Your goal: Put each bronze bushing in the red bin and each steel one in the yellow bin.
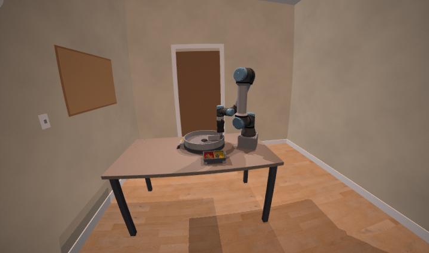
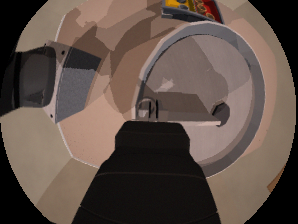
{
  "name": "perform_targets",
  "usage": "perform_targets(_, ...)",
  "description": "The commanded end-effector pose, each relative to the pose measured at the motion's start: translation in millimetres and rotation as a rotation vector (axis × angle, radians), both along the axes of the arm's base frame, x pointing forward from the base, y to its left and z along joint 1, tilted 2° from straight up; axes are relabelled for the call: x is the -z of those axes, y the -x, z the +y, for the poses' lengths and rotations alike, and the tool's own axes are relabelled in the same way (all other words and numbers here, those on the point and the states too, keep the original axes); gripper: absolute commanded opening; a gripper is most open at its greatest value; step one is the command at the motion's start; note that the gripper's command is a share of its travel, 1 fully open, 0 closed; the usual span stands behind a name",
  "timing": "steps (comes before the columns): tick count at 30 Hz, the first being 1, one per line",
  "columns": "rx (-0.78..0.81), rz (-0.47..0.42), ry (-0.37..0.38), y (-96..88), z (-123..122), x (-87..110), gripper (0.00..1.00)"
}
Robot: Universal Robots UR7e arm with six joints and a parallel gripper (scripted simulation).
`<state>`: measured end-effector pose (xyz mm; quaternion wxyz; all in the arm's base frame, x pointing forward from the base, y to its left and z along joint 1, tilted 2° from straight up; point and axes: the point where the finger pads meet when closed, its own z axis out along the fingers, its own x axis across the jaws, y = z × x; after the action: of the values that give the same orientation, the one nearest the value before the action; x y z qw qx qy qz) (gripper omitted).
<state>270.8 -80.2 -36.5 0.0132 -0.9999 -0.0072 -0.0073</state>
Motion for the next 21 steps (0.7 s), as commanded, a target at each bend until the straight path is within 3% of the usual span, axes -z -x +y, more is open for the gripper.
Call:
perform_targets(1, 0.0, -0.001, 0.001, -0.2, -0.3, -2.3, 0.0)
perform_targets(21, 0.0, -0.001, 0.001, -0.1, -0.5, -8.1, 0.0)
